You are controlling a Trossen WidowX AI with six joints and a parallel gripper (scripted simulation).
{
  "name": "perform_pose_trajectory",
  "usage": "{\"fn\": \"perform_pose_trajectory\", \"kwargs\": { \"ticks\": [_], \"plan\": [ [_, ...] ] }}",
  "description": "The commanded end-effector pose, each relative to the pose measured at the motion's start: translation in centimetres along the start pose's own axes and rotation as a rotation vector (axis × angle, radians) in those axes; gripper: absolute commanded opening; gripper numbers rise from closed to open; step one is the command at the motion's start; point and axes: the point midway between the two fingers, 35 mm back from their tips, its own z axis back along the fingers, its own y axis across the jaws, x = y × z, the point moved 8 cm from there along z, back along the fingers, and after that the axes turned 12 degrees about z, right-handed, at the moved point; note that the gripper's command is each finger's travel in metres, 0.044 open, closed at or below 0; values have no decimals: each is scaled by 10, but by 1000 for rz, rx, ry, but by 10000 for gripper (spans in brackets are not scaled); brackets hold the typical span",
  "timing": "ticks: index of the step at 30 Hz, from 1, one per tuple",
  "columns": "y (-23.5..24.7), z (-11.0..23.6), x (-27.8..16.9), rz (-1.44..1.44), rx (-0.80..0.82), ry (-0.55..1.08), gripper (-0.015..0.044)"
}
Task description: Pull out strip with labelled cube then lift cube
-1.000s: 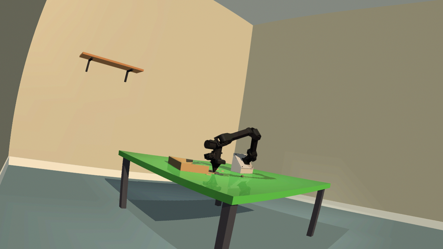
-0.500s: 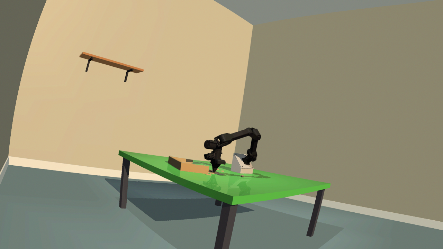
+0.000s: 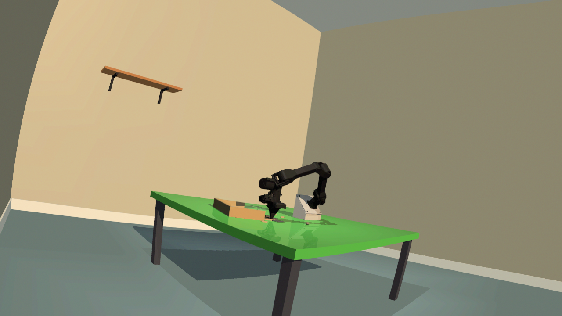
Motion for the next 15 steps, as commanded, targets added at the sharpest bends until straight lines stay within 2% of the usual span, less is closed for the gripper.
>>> {"fn": "perform_pose_trajectory", "kwargs": {
  "ticks": [1, 15],
  "plan": [
    [0, -1, 0, -1, 3, 1, 0],
    [0, -3, 1, -1, 3, 1, 0]
  ]
}}
